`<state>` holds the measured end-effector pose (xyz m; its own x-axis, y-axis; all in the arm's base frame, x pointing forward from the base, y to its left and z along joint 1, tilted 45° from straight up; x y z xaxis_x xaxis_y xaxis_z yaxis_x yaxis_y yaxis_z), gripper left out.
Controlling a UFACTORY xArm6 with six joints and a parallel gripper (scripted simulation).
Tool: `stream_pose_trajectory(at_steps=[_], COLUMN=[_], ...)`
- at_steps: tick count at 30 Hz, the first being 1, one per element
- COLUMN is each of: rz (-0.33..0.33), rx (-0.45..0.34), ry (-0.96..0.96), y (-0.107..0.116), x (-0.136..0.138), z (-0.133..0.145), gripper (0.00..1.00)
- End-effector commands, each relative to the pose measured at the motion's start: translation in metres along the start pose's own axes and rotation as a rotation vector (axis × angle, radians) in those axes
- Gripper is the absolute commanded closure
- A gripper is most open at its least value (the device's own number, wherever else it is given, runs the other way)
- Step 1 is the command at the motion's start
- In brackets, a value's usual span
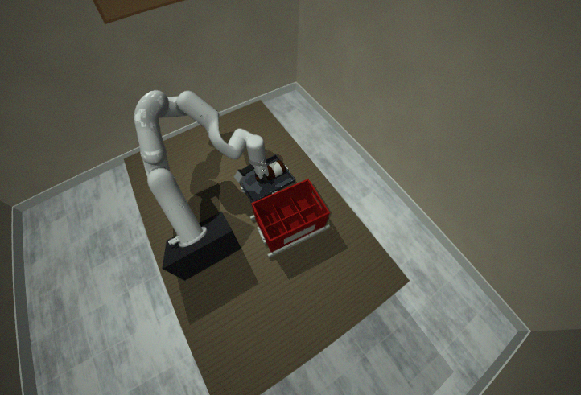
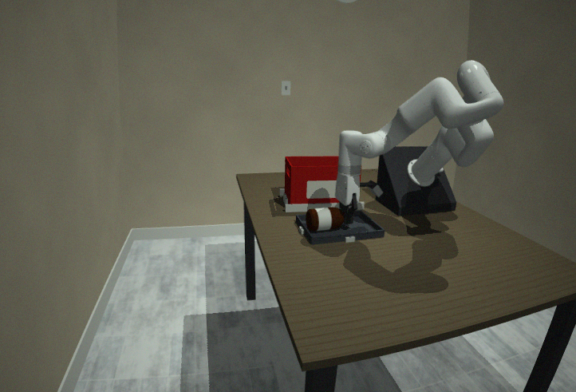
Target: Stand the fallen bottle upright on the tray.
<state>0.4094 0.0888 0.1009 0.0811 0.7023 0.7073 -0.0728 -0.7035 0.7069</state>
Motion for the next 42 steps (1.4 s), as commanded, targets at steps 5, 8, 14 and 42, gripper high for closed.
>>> stream_pose_trajectory(at_steps=[5, 8, 14, 42], rz=[0.0, 0.0, 0.0, 0.0], rx=[-0.003, -0.003, -0.003, -0.003], ry=[0.001, 0.001, 0.001, 0.001], y=[0.0009, 0.0009, 0.0009, 0.0079], x=[0.0002, 0.0002, 0.0002, 0.0003], z=[0.0009, 0.0009, 0.0009, 0.0009], gripper=[1.0, 1.0, 1.0, 1.0])
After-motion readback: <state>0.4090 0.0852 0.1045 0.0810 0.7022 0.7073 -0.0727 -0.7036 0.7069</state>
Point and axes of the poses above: the point where the finger pads meet when closed, its own y axis back along the fingers, its own x axis across the jaws, z = x × y, the point moved 7 cm from there along y, back along the fingers, and after that the axes turned 2 degrees about -y, right-handed, at the moved point
